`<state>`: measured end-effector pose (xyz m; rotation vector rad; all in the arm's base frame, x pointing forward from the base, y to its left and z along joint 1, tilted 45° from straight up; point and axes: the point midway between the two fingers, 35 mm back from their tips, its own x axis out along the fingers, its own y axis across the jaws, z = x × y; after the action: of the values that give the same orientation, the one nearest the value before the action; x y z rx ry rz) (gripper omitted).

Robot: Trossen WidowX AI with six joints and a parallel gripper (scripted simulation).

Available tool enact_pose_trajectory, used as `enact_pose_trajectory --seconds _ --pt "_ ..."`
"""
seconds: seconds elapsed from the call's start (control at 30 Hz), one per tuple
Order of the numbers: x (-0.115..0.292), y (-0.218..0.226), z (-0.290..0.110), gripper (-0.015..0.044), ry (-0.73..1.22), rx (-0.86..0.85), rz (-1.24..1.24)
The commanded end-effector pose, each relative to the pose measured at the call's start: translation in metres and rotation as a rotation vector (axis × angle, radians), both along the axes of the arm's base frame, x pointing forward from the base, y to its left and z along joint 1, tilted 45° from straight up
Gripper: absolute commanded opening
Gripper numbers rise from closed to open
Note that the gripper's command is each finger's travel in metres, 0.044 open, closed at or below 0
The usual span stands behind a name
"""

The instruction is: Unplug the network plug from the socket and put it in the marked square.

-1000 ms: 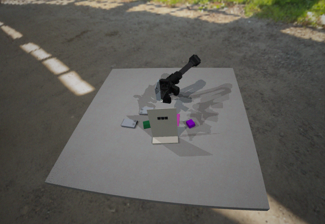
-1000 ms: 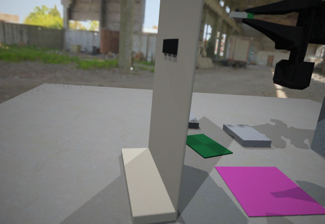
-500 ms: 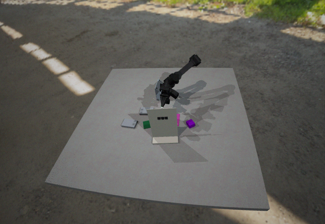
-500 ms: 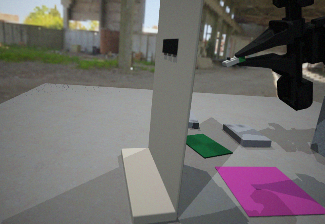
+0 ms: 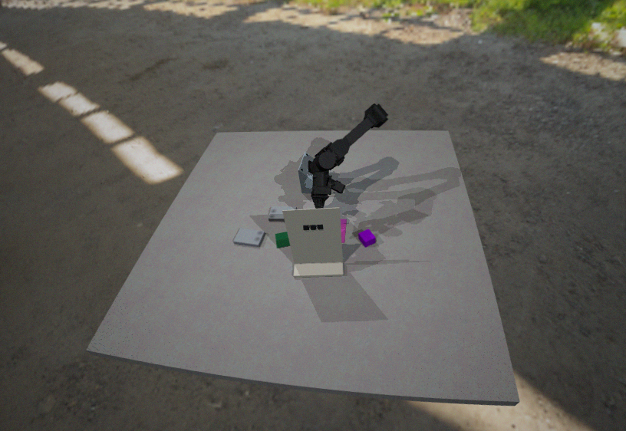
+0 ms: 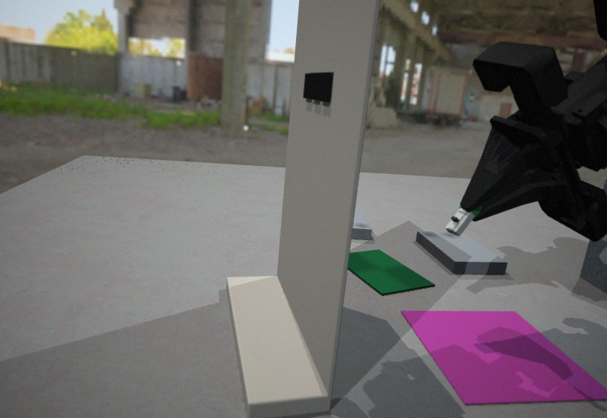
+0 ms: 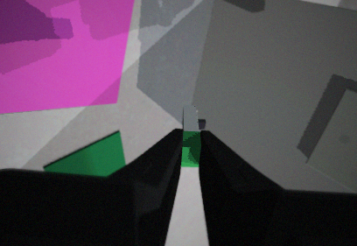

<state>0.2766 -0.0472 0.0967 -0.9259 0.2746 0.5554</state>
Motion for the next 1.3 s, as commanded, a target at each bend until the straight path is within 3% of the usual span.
enact_pose_trajectory --seconds 0.0,0.23,1.27 --pt "-0.006 0.017 -0.004 0.0000 0.018 0.031 0.128" --pt "-0.015 0.037 -0.004 0.0000 0.023 0.084 0.267" --pt "-0.007 0.052 -0.026 0.0000 0.030 0.078 0.271"
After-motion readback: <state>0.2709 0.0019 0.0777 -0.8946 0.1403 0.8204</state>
